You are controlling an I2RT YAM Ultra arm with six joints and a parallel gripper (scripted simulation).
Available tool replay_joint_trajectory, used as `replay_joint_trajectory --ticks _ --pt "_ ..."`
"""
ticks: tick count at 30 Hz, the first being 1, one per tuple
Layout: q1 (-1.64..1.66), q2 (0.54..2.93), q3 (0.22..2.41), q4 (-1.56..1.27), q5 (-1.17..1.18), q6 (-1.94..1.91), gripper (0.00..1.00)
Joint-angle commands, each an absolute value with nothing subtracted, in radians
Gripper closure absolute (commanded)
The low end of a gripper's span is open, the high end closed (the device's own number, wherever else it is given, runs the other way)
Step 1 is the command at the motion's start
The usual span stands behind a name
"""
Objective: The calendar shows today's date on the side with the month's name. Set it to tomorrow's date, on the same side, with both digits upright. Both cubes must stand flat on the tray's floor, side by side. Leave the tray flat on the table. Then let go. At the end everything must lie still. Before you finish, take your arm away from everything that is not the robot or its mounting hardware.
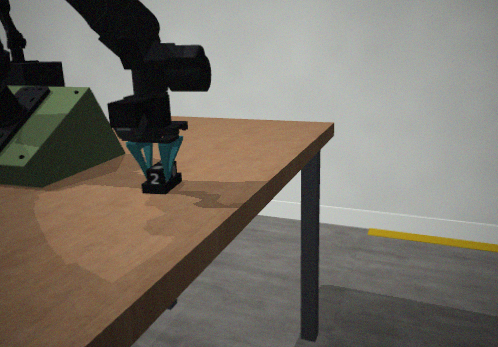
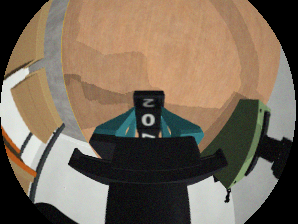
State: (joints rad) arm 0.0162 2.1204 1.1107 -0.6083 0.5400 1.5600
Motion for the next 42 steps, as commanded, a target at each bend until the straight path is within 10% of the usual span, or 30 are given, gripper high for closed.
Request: replay_joint_trajectory --ticks 1,42 --pt "0.020 2.115 1.113 -0.607 0.544 1.559 0.65" --pt "0.140 1.995 1.251 -0.938 0.534 1.699 0.53"
